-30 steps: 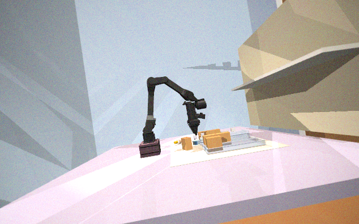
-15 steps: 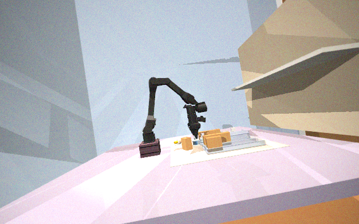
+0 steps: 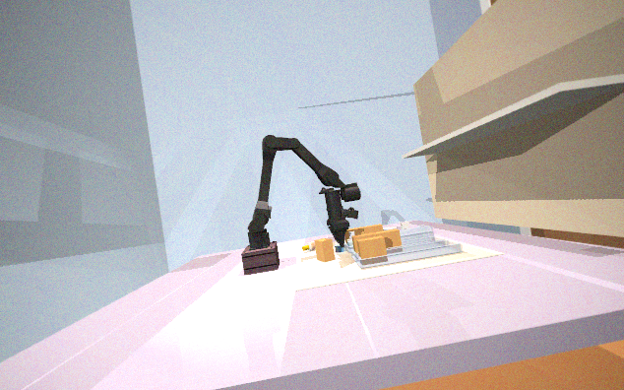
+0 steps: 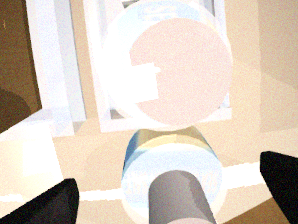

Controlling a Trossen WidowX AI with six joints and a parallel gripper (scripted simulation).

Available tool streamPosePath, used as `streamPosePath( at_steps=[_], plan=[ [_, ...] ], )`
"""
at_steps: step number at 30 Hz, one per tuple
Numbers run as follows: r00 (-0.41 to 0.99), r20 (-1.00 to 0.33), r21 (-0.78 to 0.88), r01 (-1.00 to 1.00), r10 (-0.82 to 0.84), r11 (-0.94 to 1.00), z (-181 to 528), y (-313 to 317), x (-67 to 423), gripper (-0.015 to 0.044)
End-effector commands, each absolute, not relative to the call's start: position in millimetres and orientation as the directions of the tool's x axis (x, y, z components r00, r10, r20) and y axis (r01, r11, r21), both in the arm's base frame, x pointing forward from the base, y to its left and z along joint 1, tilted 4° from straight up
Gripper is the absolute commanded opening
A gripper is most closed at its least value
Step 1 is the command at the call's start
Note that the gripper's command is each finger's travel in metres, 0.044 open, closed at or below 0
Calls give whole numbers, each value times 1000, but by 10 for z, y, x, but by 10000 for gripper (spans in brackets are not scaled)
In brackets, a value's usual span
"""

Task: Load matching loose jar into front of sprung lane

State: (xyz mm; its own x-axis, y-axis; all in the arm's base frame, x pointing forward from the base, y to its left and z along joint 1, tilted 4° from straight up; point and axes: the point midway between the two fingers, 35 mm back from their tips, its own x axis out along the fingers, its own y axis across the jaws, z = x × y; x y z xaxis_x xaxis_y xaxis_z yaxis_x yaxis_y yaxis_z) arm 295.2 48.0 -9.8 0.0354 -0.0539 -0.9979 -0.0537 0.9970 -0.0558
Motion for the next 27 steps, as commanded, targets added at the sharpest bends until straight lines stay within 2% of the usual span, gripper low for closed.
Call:
streamPosePath(
  at_steps=[1,7,13,18,27],
  plan=[
    [27,-998,-61,-60,-59,996,-146,470,2940,335],
    [27,-998,-61,-60,-59,996,-146,470,2940,177],
    [27,-998,-61,-60,-59,996,-146,470,2940,138],
    [19,-998,-63,-40,-62,997,-125,397,2914,6],
    [-15,-999,-52,-26,-53,998,40,380,2830,0]
  ],
)
